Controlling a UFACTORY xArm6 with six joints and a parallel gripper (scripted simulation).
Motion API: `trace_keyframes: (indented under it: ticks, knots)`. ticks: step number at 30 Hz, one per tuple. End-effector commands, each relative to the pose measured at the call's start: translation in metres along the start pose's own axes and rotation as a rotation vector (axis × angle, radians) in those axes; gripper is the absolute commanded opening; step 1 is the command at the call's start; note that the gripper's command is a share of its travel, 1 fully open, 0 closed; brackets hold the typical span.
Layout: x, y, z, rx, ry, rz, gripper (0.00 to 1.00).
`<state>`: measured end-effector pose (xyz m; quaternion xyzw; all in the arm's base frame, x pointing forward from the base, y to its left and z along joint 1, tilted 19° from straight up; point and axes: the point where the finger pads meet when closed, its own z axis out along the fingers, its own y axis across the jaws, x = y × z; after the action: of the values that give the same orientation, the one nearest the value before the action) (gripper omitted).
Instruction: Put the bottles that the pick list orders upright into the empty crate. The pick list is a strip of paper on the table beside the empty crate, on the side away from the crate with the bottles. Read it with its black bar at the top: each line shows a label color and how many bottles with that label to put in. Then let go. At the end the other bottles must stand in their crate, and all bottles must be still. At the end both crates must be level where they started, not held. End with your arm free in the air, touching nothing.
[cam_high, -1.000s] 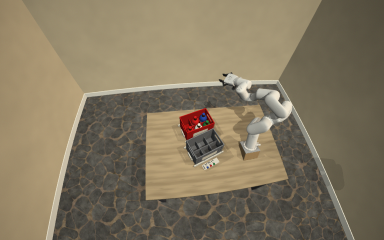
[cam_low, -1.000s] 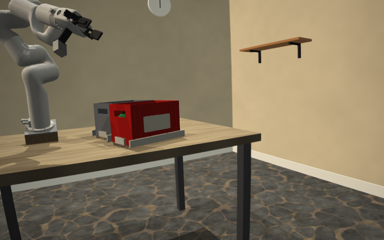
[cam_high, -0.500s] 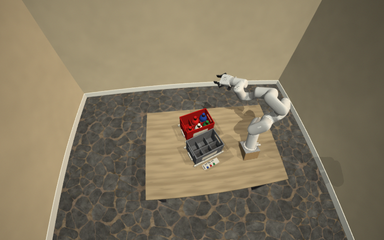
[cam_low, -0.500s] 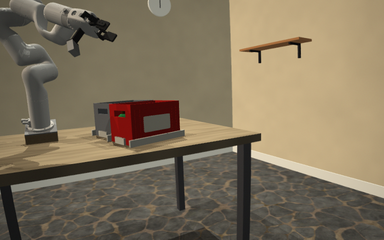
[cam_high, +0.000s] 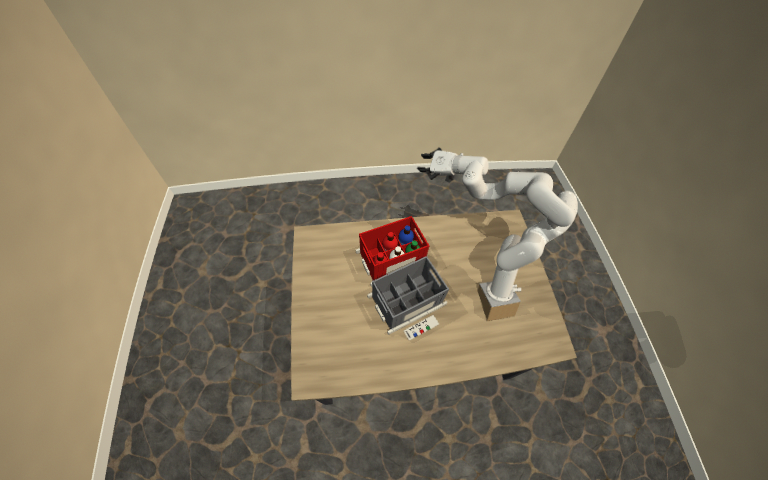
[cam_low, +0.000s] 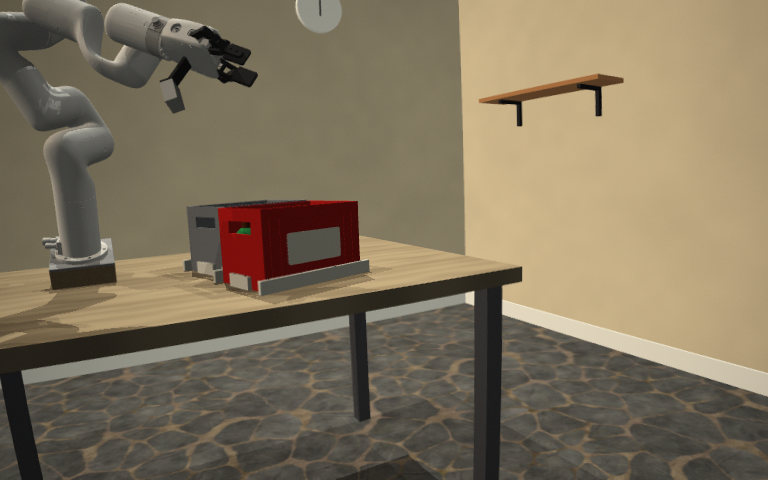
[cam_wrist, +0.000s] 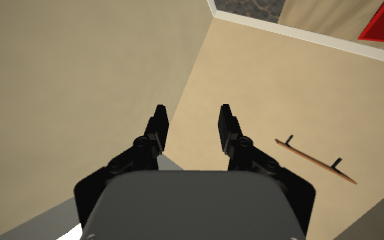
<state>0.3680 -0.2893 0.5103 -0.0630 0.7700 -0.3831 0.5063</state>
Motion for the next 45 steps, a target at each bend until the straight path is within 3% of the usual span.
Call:
trace_keyframes:
  ticks: [1,2,13,18,29,34,44,45]
  knots:
    - [-0.015,0.014,0.007,-0.097,-0.035,-0.05,0.65]
    - [-0.018,0.018,0.009,-0.126,-0.045,-0.064,0.65]
    - [-0.039,0.046,0.02,-0.126,-0.045,-0.064,0.65]
    - [-0.052,0.067,0.025,-0.267,-0.094,-0.139,0.65]
    - [-0.072,0.097,0.032,-0.267,-0.094,-0.139,0.65]
    - [-0.084,0.119,0.033,-0.403,-0.14,-0.22,0.65]
    - [-0.103,0.151,0.036,-0.403,-0.14,-0.219,0.65]
    - [-0.105,0.155,0.035,-0.43,-0.15,-0.237,0.65]
